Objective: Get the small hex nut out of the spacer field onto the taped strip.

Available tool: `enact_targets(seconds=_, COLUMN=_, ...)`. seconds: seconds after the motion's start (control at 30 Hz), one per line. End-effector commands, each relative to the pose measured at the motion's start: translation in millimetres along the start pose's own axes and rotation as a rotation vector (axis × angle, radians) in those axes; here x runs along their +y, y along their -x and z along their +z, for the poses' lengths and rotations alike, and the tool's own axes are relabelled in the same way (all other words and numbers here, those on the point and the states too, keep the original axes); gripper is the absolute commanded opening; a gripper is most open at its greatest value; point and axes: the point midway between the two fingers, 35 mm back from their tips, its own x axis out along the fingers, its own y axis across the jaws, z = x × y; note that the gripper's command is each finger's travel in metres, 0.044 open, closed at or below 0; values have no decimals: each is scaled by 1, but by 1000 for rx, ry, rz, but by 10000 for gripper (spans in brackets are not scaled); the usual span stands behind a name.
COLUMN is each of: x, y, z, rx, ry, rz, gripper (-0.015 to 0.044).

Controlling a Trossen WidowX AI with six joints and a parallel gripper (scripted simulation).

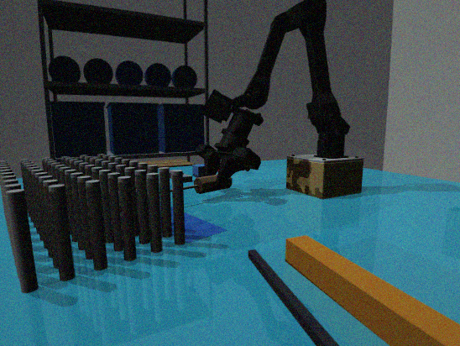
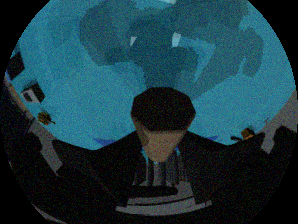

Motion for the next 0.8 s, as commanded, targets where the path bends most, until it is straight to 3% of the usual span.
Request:
enact_targets(seconds=0.0, x=1, y=-2, z=-5, rx=4, ry=-2, rz=5, gripper=0)
enact_targets(seconds=0.77, x=2, y=-12, z=-20, rx=6, ry=-2, rz=5, gripper=0)
